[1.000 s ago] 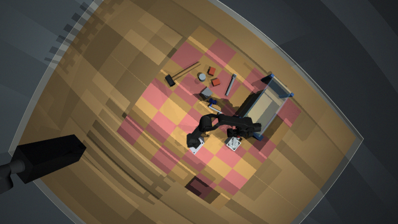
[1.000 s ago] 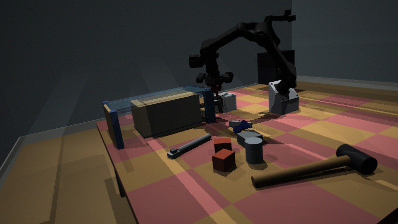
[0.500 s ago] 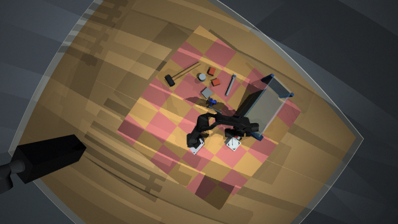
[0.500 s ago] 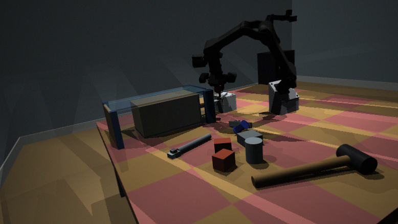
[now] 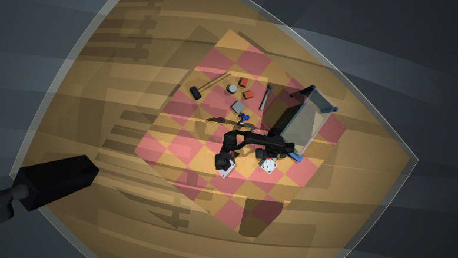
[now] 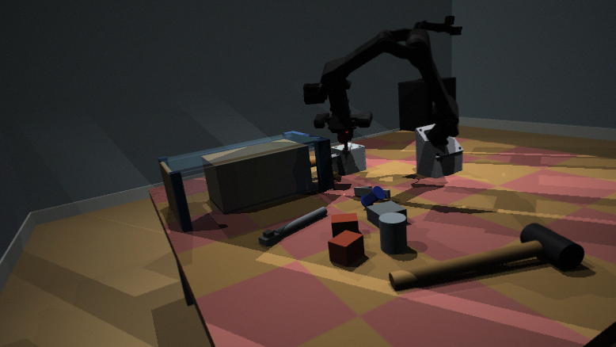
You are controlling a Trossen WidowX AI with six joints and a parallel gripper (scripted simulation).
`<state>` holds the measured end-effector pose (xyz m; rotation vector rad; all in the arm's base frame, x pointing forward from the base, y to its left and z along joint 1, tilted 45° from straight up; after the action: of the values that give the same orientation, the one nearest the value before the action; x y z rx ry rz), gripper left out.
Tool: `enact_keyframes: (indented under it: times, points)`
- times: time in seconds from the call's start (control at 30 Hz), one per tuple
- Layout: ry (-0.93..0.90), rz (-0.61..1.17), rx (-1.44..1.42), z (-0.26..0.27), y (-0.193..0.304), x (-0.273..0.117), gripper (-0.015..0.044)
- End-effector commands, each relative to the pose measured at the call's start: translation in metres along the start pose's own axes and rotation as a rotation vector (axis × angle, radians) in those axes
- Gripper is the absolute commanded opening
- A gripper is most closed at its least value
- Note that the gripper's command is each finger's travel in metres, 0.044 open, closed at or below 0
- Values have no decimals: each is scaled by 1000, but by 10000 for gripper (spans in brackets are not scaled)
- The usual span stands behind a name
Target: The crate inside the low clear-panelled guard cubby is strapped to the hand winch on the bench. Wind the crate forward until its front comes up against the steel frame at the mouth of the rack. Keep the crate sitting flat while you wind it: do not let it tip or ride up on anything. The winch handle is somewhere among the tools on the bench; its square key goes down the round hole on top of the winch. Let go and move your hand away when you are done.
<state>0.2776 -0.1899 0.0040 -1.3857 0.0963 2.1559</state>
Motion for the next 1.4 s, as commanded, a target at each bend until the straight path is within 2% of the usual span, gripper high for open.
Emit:
enact_keyframes:
  times: [0.0, 1.37]
  points:
    - [-24, -4, 2, 9, 0, 3, 0]
    - [-27, -3, 3, 53, 16, 14, 0]
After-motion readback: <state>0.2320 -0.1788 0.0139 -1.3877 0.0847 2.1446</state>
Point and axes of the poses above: the point midway between the two fingers, 35 mm back from their tips, its own x axis out along the fingers, its own z axis across the jaws, y = z × x, the point moved 10 cm from there along -x, back along the fingers, and after that the axes turned 15 degrees about -x, right-handed, at the moved point
